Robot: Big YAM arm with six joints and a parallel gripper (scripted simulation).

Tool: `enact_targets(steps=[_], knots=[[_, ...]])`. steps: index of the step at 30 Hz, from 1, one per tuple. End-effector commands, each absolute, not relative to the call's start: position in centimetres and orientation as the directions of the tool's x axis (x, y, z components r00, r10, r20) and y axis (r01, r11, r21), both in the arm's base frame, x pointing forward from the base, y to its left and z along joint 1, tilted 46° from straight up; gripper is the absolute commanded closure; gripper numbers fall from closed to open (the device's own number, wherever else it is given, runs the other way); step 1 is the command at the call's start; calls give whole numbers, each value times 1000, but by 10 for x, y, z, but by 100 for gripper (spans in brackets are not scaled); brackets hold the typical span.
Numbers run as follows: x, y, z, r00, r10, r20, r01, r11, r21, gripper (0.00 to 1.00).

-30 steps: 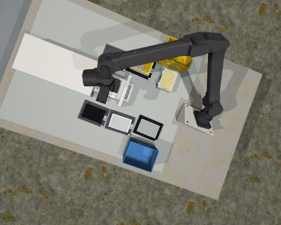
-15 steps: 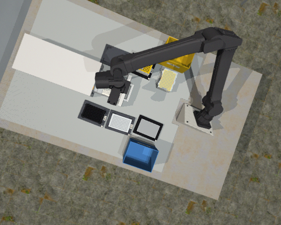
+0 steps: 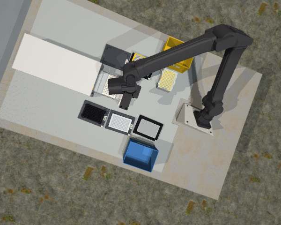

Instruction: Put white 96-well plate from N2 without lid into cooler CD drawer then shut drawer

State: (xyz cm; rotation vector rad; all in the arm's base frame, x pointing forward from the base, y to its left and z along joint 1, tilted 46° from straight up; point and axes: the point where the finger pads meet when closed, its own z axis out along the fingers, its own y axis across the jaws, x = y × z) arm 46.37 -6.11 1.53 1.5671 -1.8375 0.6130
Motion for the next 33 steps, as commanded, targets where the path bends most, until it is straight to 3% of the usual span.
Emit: enact_targets(steps=[1,12,33], knots=[[465,-67,26,-145,-685,714,-978,208,1,100],[422,-55,23,-132,-688,714,-981,192,3,100],[414,-72,1,-99,-685,722,-980,192,48,100]])
